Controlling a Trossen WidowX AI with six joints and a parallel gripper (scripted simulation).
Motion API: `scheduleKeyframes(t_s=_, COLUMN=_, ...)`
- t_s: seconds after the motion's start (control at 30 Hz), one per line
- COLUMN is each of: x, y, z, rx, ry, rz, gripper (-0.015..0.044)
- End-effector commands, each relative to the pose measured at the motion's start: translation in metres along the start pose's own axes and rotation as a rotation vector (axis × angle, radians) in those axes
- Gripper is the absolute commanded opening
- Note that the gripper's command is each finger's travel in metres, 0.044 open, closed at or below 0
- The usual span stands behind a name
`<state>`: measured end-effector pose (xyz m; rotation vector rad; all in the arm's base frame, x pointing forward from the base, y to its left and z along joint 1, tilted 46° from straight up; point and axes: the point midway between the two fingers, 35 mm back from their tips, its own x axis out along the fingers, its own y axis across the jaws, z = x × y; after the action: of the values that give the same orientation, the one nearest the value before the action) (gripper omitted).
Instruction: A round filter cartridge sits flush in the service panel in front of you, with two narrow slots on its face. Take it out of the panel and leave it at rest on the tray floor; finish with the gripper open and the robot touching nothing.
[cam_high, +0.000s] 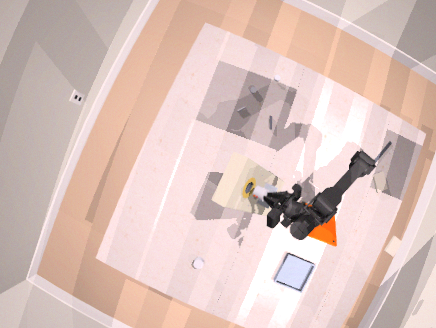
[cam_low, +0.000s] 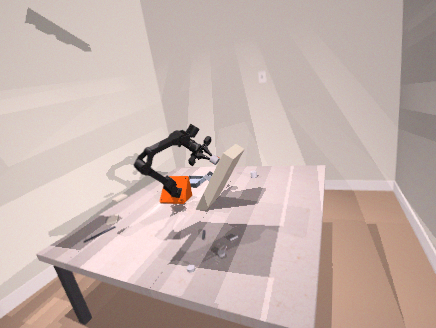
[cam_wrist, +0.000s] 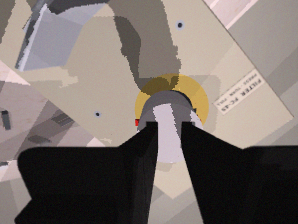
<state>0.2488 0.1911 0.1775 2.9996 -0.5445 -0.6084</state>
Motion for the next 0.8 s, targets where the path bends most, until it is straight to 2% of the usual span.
scheduleKeyframes(t_s=0.0, x=0.001, y=0.007, z=0.007, rx=0.004, ry=0.005, rz=-0.001, gripper=0.0)
scheduleKeyframes(t_s=0.6, x=0.008, y=0.046, z=0.048, rx=0.003, ry=0.005, rz=0.0, gripper=0.0)
scheduleKeyframes(t_s=0.7, x=0.008, y=0.042, z=0.045, rx=-0.006, ry=-0.002, rz=0.002, gripper=0.0079)
scheduleKeyframes(t_s=0.77, x=0.008, y=0.042, z=0.045, rx=-0.006, ry=-0.002, rz=0.002, gripper=0.0088)
